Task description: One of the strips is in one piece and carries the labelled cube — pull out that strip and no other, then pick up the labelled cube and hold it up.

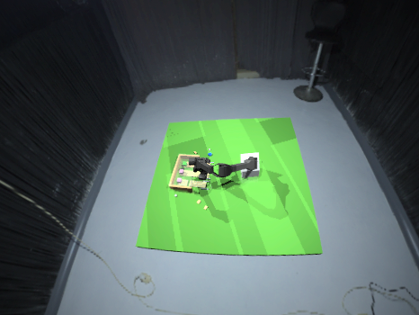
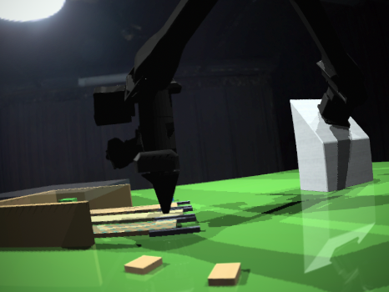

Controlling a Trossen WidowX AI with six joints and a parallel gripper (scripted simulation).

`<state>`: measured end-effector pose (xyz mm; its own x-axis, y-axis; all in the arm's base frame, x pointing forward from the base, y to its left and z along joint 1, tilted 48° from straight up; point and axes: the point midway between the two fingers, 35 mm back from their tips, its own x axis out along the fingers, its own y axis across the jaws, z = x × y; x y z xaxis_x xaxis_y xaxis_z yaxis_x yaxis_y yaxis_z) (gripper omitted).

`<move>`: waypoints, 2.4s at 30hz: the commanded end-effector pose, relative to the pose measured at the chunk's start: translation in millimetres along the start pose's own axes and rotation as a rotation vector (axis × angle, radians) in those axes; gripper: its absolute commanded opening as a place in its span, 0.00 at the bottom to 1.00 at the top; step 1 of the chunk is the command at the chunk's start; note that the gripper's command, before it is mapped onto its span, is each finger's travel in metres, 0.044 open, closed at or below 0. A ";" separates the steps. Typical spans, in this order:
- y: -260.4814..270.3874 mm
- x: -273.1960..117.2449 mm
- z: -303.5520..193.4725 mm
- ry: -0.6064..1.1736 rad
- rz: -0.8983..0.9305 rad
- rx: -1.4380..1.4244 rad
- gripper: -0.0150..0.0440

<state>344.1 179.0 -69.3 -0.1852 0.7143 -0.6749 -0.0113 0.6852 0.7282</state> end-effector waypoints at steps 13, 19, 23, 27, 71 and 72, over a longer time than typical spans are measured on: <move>-0.3 2.8 -23.2 0.003 0.004 0.000 0.25; -0.6 3.2 -32.0 0.004 0.004 0.000 0.25; -0.7 3.4 -38.3 0.004 0.004 0.001 0.25; -0.9 3.7 -44.6 0.004 0.004 0.001 0.25; -1.9 4.9 -109.3 0.007 0.004 0.004 0.25; -2.0 4.9 -110.7 0.007 0.004 0.004 0.25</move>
<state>248.7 164.5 -58.9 -0.1668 0.7176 -0.6761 -0.0228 0.6828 0.7303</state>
